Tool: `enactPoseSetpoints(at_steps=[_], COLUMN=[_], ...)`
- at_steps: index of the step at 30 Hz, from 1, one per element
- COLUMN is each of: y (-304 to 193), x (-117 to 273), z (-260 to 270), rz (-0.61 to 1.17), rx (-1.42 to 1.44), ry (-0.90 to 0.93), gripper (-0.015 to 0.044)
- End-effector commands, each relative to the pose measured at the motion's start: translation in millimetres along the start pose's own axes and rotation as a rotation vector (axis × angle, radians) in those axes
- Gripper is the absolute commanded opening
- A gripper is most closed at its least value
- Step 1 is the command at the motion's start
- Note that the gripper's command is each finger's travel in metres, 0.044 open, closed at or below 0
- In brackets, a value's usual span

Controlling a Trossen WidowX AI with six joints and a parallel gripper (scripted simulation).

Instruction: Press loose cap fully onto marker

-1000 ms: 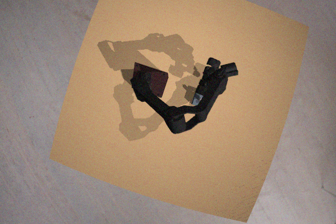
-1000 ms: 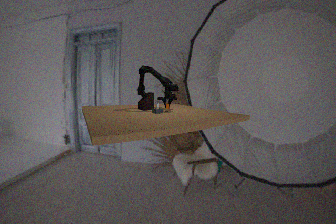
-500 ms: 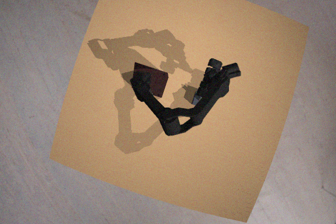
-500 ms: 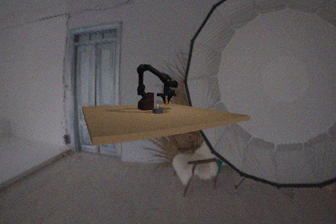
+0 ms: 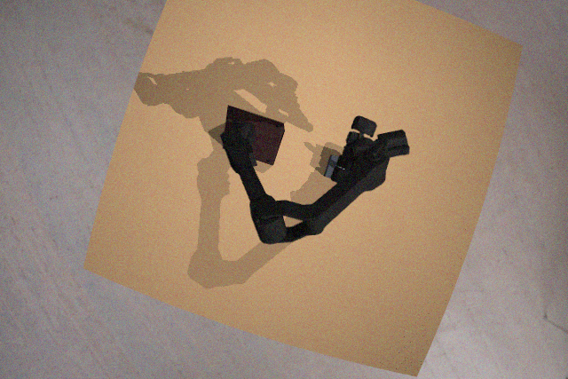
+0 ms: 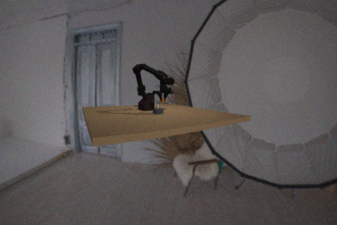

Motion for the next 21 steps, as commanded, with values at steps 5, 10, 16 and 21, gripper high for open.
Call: enactPoseSetpoints(at_steps=[5,10,16,21], y=[11,15,16,16], x=[11,19,16,13], z=[-26,-44,-46,-46], rz=[-0.001,-0.001,-0.001,-0.001], rx=[-0.003,-0.003,-0.003,-0.003], ry=[-0.008,-0.011,-0.011,-0.011], gripper=[0.0000,0.0000,0.0000,0.0000])
Point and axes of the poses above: the point midway between the two fingers, 35 mm back from their tips, its own x axis back along the fingers, its own z axis across the jaws, y = z × x, the point moved 8 cm from there along x, back along the fingers, and after that the axes turned 13 degrees about -x, right-handed, at the moved point
